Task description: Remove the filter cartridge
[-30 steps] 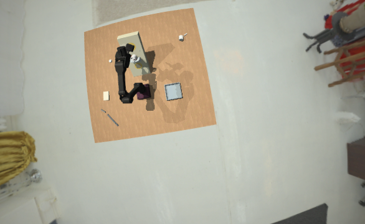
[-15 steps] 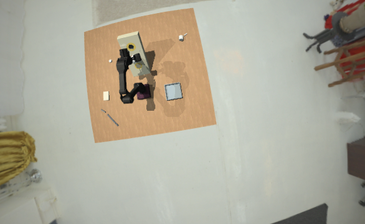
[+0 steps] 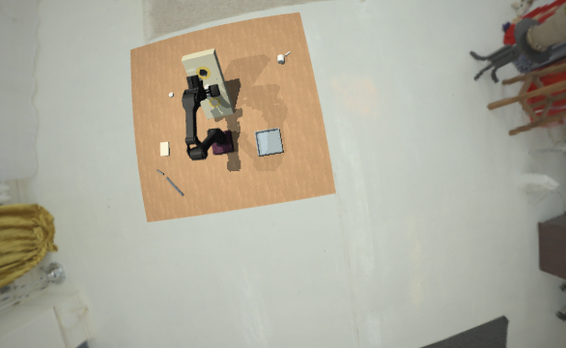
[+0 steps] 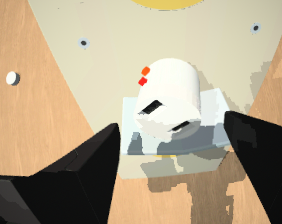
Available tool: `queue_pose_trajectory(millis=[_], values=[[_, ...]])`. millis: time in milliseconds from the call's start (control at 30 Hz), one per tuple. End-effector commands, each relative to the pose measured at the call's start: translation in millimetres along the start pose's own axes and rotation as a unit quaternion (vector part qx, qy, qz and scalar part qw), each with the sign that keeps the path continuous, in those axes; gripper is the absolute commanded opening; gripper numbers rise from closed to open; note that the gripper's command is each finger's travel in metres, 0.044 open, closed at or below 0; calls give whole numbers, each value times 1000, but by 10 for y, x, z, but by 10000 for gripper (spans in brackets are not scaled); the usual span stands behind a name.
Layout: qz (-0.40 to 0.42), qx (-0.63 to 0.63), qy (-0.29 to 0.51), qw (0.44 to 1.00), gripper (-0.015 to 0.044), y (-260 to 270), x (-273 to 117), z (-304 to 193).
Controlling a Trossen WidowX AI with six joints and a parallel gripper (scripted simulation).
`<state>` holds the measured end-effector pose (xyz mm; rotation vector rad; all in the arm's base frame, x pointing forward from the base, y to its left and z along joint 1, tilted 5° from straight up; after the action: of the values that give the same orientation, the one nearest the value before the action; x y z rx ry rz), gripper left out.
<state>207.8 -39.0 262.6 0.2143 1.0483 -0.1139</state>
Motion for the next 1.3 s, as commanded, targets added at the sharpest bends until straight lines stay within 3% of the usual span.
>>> queue_pose_trajectory(millis=[0,533,1033,1267], values=[[-2,2,0,1000,305,-4,65,1],[-2,2,-1,1000,305,-3,309,-11],[0,0,0,1000,205,1,270,-9],[0,0,0,1000,21,7,233,72]])
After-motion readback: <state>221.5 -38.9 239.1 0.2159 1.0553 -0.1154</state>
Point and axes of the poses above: the point midway between the two fingers, 35 mm back from their tips, its own x axis out along the fingers, its own y axis across the jaws, z = x × y, the point moved 6 cm from there along -x, back along the fingers, and after that the axes turned 5 degrees about x, right-handed, at the moved point
